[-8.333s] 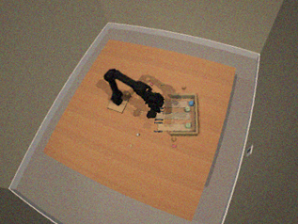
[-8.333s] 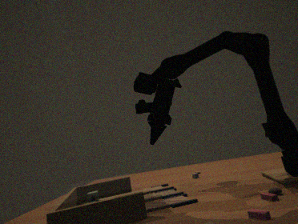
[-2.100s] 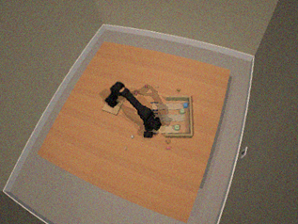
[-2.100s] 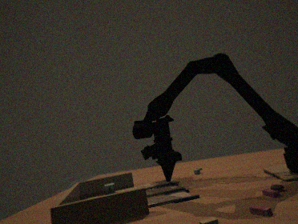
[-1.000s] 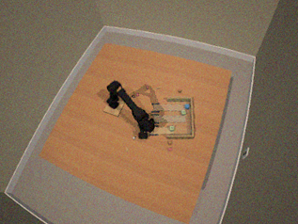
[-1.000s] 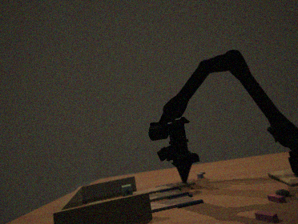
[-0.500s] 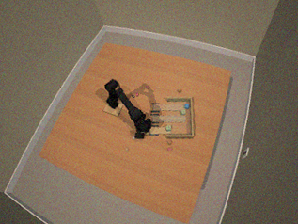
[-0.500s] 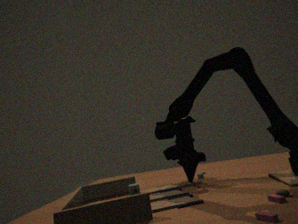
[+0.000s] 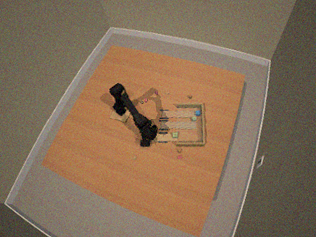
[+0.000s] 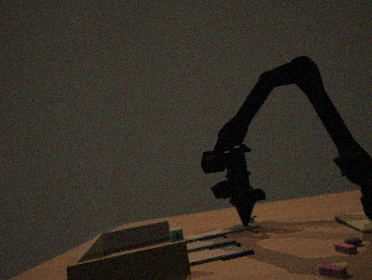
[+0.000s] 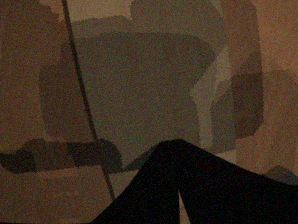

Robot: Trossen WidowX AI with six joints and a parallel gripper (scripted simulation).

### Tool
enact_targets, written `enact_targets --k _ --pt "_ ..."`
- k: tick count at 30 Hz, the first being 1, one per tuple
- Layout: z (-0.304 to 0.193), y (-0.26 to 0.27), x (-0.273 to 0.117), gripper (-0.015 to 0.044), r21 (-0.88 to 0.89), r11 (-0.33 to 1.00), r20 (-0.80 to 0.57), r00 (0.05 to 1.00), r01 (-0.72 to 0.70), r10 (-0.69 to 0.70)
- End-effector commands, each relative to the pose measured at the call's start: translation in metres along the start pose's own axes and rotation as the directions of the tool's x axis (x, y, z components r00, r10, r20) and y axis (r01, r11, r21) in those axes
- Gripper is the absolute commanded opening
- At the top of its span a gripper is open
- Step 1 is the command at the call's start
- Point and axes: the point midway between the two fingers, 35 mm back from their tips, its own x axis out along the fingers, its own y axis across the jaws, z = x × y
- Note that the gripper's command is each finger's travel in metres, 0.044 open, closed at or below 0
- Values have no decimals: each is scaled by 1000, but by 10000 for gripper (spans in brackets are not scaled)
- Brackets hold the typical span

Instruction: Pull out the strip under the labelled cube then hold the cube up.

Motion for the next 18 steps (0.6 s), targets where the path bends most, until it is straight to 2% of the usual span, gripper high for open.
enact_targets --k 1,18 --pt "-16 4 7 0 7 1000 -26 999 -19 19" --pt "-43 4 6 0 7 1000 -28 999 -19 19"
